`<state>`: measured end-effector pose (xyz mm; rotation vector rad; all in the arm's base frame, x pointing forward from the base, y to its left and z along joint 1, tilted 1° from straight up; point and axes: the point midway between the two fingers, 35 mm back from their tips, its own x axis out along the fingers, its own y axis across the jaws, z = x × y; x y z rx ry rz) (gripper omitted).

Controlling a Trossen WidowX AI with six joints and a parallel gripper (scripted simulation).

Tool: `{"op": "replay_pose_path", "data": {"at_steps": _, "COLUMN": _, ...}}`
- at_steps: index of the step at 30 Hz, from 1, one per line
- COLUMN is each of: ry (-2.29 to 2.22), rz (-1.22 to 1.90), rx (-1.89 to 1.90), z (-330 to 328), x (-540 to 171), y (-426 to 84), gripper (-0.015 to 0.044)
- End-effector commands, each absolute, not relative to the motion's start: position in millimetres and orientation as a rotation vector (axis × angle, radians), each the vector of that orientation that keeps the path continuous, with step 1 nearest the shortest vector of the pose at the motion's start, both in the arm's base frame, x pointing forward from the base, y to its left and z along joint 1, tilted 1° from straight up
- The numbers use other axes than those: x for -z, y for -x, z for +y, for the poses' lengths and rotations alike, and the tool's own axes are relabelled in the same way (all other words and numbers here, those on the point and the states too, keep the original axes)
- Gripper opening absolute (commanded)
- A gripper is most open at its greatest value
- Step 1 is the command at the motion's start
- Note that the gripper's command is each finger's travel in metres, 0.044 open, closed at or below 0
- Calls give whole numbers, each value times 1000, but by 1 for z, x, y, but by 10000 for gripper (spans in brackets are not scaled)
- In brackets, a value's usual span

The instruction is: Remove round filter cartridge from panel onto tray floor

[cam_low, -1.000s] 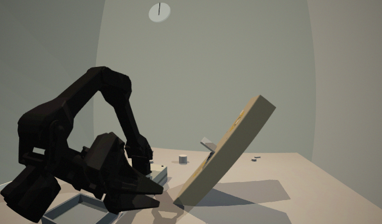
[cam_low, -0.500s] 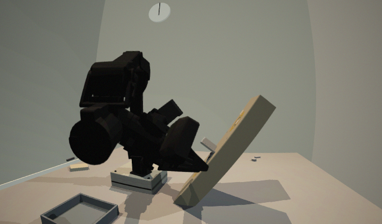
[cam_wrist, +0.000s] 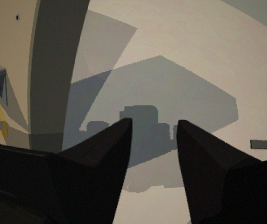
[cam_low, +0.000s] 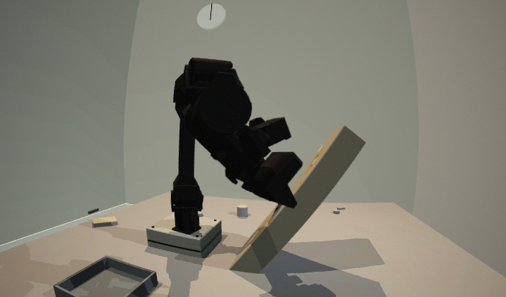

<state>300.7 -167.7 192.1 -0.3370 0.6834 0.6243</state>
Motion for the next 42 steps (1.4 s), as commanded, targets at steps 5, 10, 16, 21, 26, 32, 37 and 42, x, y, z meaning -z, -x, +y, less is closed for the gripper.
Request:
{"op": "replay_pose_path", "data": {"at_steps": 5, "ry": -47, "rz": 900, "rx": -196, "z": -94, "x": -223, "y": -302, "gripper": 117}}
{"op": "replay_pose_path", "data": {"at_steps": 10, "ry": -156, "rz": 890, "rx": -113, "z": -72, "x": -231, "y": -295, "gripper": 117}}
{"op": "replay_pose_path", "data": {"at_steps": 16, "ry": -315, "rz": 862, "rx": -10, "z": -45, "x": -239, "y": -291, "gripper": 117}}
{"op": "replay_pose_path", "data": {"at_steps": 21, "ry": -467, "rz": 820, "rx": 69, "z": -23, "x": -246, "y": -287, "gripper": 117}}
{"op": "replay_pose_path", "data": {"at_steps": 26, "ry": -637, "rz": 763, "rx": 135, "z": -1, "x": -254, "y": -280, "gripper": 117}}
{"op": "replay_pose_path", "data": {"at_steps": 32, "ry": -853, "rz": 682, "rx": 184, "z": 22, "x": -264, "y": -269, "gripper": 117}}
{"op": "replay_pose_path", "data": {"at_steps": 37, "ry": -1039, "rz": 617, "rx": 202, "z": 38, "x": -273, "y": -259, "gripper": 117}}
{"op": "replay_pose_path", "data": {"at_steps": 42, "ry": -1136, "rz": 597, "rx": 217, "z": 43, "x": -275, "y": -256, "gripper": 117}}
